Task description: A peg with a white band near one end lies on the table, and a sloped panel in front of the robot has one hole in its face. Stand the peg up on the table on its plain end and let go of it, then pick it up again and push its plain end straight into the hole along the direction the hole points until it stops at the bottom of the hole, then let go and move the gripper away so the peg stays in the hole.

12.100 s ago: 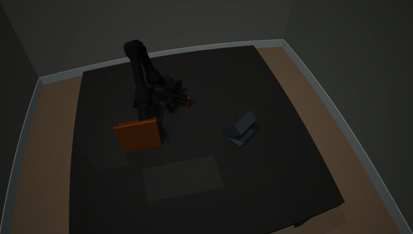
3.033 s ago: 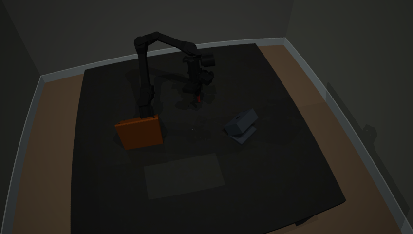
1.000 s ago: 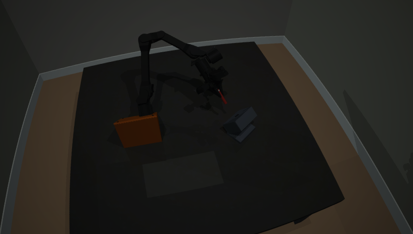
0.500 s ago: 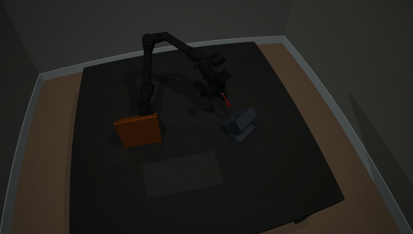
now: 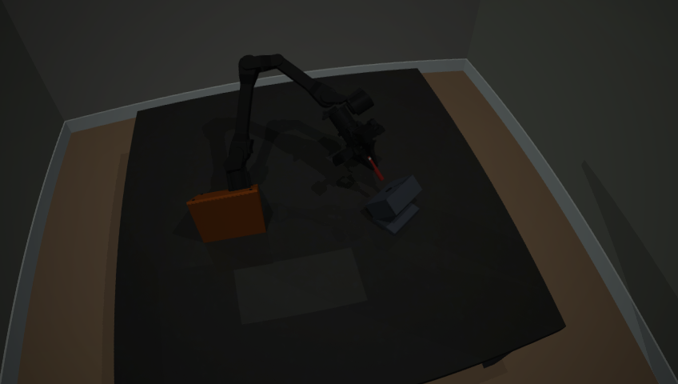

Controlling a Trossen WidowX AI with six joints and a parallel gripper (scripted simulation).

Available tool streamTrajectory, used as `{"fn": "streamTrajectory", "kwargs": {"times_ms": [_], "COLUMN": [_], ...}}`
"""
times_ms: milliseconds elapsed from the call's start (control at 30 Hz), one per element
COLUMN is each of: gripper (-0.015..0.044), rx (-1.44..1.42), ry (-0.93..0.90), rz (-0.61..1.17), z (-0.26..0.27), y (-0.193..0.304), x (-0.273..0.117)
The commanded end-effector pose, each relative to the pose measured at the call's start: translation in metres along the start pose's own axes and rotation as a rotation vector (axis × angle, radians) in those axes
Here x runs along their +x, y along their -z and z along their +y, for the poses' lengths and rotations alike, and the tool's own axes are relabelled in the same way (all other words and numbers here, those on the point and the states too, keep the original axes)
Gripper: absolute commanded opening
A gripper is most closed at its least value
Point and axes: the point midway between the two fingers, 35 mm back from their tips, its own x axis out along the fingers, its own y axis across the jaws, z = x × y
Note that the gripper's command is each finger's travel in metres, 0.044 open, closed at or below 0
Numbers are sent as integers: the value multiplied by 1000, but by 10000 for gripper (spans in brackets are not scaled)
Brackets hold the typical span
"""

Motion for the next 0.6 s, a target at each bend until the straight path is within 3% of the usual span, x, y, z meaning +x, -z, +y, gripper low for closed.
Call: {"fn": "streamTrajectory", "kwargs": {"times_ms": [0, 567], "gripper": [0, 0], "rx": [1, -2], "ry": [2, 1], "rz": [-8, -12], "z": [-1, -1], "y": [0, 0], "x": [4, 21]}}
